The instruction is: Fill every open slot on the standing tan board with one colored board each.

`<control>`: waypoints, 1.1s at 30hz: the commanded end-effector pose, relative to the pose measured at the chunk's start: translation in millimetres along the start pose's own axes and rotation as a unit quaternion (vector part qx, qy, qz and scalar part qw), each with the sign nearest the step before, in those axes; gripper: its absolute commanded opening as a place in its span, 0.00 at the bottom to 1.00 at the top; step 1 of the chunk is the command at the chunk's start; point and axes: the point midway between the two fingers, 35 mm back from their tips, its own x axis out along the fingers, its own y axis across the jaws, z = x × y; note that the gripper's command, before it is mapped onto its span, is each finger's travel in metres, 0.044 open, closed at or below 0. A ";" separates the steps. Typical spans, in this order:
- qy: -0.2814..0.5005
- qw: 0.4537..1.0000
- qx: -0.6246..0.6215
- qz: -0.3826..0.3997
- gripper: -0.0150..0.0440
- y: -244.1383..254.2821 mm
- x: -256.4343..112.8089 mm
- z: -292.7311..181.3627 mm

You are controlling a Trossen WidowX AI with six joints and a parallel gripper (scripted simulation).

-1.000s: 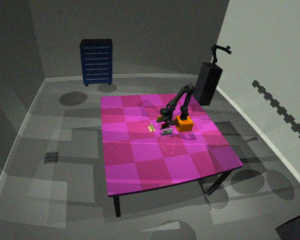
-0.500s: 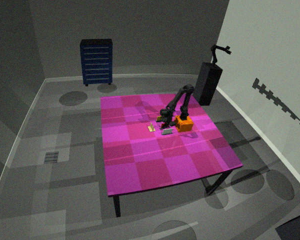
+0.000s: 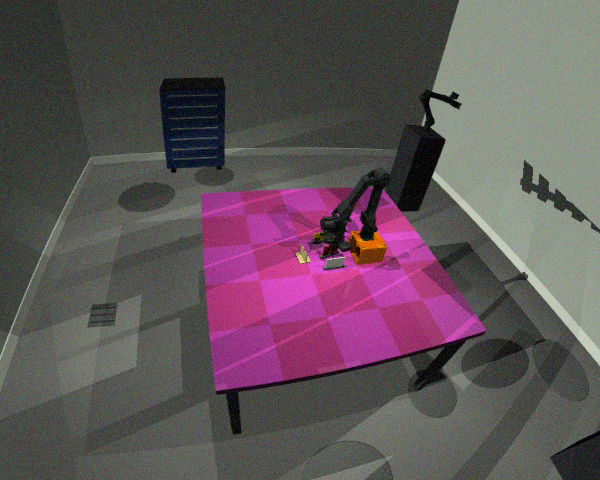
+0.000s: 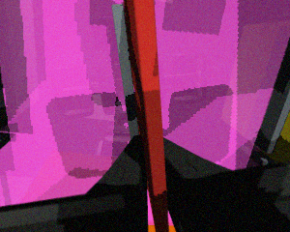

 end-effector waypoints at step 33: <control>-0.002 1.000 -0.002 -0.001 0.25 -0.1 -68.1 1.7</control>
